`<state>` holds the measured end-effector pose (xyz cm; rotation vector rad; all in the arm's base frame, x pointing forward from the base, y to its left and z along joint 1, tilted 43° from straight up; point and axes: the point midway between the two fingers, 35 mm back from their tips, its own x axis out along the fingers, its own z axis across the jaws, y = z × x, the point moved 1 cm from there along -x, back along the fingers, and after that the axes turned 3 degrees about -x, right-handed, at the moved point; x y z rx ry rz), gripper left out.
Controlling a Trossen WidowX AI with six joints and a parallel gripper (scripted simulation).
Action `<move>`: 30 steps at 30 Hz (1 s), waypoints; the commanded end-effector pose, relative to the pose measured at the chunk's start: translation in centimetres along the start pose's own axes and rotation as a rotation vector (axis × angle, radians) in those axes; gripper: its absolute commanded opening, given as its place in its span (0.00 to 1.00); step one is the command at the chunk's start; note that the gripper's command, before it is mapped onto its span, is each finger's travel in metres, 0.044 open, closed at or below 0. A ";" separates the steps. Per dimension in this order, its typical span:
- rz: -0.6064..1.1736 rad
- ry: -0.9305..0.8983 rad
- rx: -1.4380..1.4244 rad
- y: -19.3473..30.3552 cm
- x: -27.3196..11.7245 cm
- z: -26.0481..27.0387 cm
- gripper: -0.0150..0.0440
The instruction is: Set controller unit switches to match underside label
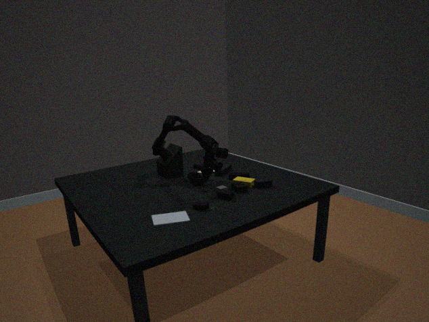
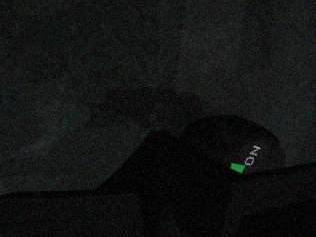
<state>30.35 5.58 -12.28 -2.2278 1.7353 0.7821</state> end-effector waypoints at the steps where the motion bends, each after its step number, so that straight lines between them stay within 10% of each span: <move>1: 0.000 -0.005 -0.002 -0.1 -0.9 0.8 0.25; 16: 0.023 -0.003 -0.003 0.9 -6.6 5.4 0.25; 30: 0.057 -0.335 0.268 6.8 -5.2 -3.9 0.25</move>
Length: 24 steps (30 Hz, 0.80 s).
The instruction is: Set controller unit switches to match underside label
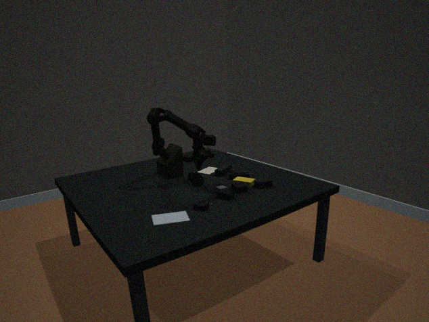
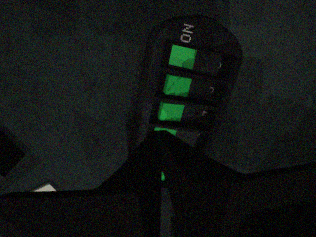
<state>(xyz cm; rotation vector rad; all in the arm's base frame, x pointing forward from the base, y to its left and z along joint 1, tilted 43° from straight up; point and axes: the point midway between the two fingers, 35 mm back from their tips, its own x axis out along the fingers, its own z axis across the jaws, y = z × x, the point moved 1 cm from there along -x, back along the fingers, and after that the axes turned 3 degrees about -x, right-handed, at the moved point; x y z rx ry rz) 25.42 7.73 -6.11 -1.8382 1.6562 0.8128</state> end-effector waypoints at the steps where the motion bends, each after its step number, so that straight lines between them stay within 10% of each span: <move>1: 0.007 -0.081 0.057 2.0 0.4 -2.3 0.25; 24: -0.050 -0.292 0.243 7.6 3.3 -6.3 0.25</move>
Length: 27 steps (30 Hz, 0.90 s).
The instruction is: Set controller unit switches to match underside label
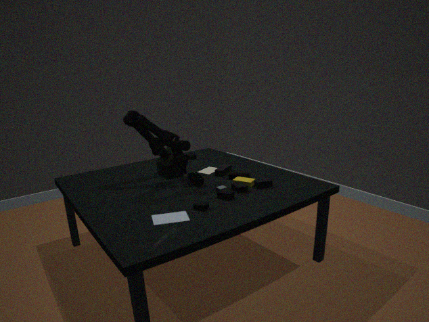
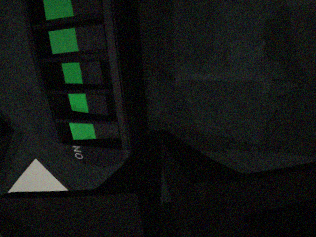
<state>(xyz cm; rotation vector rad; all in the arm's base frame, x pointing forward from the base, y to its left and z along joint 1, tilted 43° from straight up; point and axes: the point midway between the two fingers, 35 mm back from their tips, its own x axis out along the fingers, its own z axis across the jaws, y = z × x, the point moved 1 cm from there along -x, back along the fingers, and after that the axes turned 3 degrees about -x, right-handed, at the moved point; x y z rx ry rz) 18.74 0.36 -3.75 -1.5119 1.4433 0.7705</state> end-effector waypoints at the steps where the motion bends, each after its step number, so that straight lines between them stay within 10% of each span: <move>1: 0.008 -0.001 -0.003 0.2 0.7 -0.2 0.25; 27: 0.009 0.003 -0.004 0.5 4.2 -1.5 0.25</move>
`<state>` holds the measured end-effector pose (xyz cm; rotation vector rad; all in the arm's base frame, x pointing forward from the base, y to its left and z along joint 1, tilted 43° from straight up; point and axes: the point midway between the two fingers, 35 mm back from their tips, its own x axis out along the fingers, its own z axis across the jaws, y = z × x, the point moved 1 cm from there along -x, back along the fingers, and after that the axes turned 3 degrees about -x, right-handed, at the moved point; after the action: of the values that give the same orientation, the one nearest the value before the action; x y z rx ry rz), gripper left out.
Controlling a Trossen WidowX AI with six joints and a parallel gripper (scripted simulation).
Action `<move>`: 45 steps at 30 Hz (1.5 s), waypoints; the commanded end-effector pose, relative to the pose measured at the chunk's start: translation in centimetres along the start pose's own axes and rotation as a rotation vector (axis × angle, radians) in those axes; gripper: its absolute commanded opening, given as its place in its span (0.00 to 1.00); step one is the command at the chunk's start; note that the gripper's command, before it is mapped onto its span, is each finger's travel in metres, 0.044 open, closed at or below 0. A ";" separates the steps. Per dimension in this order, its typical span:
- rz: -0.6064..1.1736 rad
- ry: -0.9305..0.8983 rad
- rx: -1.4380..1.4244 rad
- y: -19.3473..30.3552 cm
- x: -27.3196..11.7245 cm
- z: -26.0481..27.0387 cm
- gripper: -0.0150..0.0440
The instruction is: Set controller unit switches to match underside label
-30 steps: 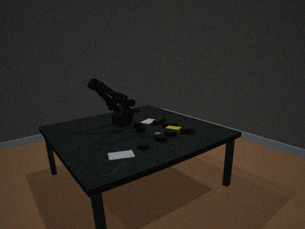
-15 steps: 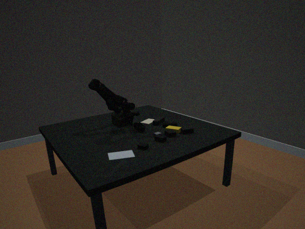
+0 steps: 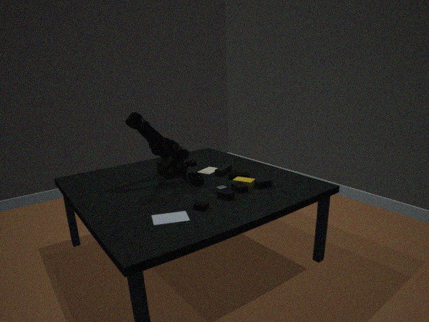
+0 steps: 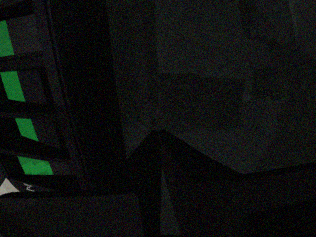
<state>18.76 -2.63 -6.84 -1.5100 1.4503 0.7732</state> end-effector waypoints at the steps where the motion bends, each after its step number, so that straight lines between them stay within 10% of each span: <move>1: 0.002 0.000 -0.003 0.1 0.2 -0.1 0.25; 45: 0.002 -0.001 -0.003 0.0 0.9 2.2 0.25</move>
<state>18.88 -1.56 -8.16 -1.5213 1.4616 0.7678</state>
